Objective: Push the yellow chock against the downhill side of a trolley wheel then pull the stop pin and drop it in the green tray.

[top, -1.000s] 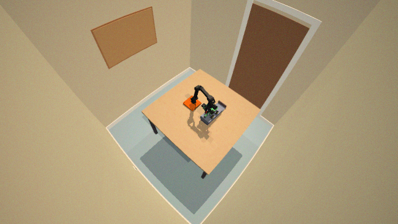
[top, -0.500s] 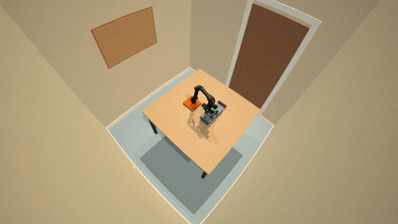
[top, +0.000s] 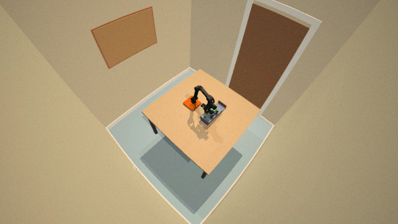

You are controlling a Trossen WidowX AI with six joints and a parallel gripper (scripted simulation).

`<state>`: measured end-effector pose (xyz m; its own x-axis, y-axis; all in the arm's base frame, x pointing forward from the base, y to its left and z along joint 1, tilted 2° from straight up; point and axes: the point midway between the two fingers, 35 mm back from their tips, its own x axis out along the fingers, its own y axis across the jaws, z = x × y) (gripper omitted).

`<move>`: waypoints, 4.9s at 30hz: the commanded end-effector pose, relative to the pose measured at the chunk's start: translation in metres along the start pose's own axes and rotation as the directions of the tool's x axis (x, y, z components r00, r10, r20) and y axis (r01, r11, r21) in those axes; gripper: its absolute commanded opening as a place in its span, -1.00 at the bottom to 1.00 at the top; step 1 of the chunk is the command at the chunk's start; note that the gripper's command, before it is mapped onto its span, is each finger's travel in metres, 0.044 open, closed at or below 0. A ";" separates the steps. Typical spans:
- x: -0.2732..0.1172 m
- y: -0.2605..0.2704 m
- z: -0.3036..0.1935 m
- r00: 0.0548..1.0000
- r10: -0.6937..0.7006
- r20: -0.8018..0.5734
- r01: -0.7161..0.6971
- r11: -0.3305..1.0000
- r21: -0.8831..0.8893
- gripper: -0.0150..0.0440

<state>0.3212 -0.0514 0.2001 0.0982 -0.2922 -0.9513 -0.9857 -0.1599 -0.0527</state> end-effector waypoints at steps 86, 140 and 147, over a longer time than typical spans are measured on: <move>-0.014 0.077 0.141 1.000 -0.003 0.009 0.003 1.000 0.001 -0.49; -0.019 0.083 0.195 0.977 -0.006 0.215 0.186 0.527 -0.829 -0.49; -0.019 0.083 0.193 0.967 -0.005 0.254 0.241 0.340 -0.909 -0.49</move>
<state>0.2124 0.1237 0.1538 0.0642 -0.0641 -0.9959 -0.2568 -0.9654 0.0456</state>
